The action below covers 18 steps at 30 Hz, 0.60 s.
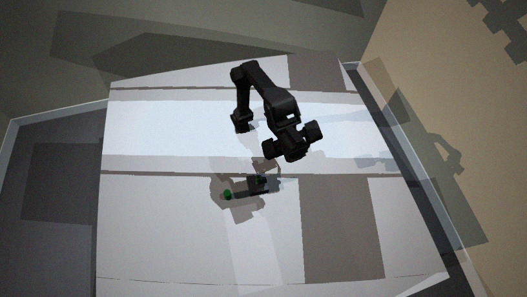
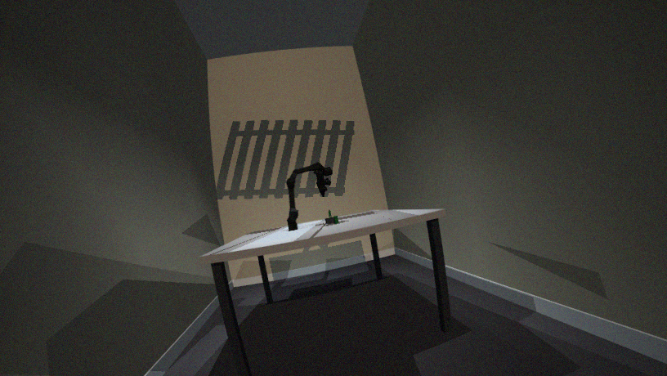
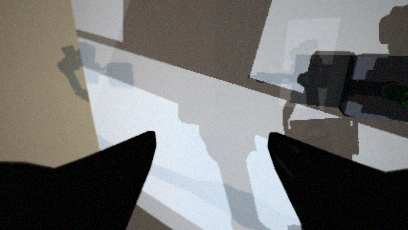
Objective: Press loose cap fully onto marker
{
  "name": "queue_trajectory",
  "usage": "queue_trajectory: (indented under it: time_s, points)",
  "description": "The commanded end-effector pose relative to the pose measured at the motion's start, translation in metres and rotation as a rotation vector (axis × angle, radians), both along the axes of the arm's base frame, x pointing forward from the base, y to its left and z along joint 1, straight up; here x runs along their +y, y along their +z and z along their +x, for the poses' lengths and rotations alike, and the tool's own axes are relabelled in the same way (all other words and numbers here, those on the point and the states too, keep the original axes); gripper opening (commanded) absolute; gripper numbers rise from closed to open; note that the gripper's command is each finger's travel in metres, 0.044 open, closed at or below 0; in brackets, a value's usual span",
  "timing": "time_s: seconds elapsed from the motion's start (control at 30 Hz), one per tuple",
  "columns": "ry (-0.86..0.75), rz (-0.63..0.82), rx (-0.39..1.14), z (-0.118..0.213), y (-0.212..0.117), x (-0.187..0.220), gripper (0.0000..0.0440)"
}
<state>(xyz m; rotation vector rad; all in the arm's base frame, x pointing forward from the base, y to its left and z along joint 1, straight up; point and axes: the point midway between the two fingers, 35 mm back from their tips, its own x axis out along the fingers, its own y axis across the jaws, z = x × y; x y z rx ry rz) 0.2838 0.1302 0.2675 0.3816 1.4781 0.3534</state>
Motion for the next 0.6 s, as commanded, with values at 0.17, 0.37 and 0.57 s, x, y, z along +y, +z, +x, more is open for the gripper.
queue_trajectory:
  time_s: [0.17,0.37,0.57]
  points:
    - [-0.063,-0.029,-0.002,0.016,-0.005,-0.03,0.0331]
    - [-0.103,-0.048,-0.002,0.024,-0.01,-0.049,0.0331]
    - [-0.142,-0.069,0.002,0.032,-0.014,-0.069,0.033]
